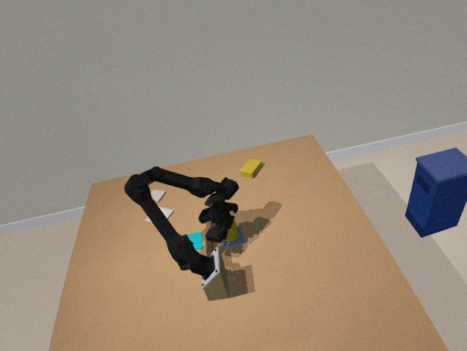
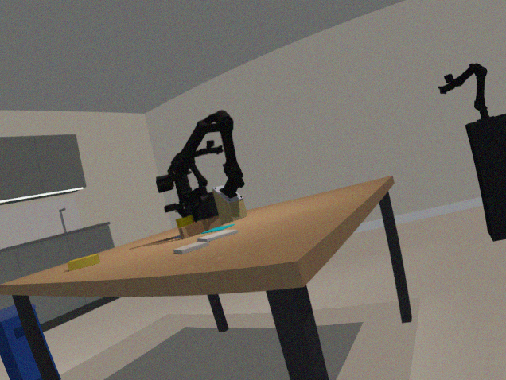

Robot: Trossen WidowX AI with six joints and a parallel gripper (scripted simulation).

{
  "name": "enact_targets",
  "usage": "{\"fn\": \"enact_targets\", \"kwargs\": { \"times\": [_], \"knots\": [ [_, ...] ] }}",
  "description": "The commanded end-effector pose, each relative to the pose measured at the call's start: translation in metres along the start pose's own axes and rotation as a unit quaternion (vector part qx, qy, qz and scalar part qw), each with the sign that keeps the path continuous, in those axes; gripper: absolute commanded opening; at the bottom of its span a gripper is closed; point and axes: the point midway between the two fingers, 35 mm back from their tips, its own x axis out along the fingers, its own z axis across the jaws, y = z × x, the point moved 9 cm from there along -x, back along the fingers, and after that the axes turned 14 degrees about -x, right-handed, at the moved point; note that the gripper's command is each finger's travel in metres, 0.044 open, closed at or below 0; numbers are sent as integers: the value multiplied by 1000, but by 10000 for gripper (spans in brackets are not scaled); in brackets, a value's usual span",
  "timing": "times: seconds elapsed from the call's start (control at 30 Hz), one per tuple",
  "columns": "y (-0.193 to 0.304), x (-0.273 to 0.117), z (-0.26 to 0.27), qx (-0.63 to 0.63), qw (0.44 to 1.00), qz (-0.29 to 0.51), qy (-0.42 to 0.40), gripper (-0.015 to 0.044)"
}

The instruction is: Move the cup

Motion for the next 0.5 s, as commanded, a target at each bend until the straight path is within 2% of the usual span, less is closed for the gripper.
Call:
{"fn": "enact_targets", "kwargs": {
  "times": [0.0, 0.47],
  "knots": [
    [0, 0, 0, 0, 1000, 0, 0, 120],
    [0, 0, 0, 0, 1000, 0, 0, 27]
  ]
}}
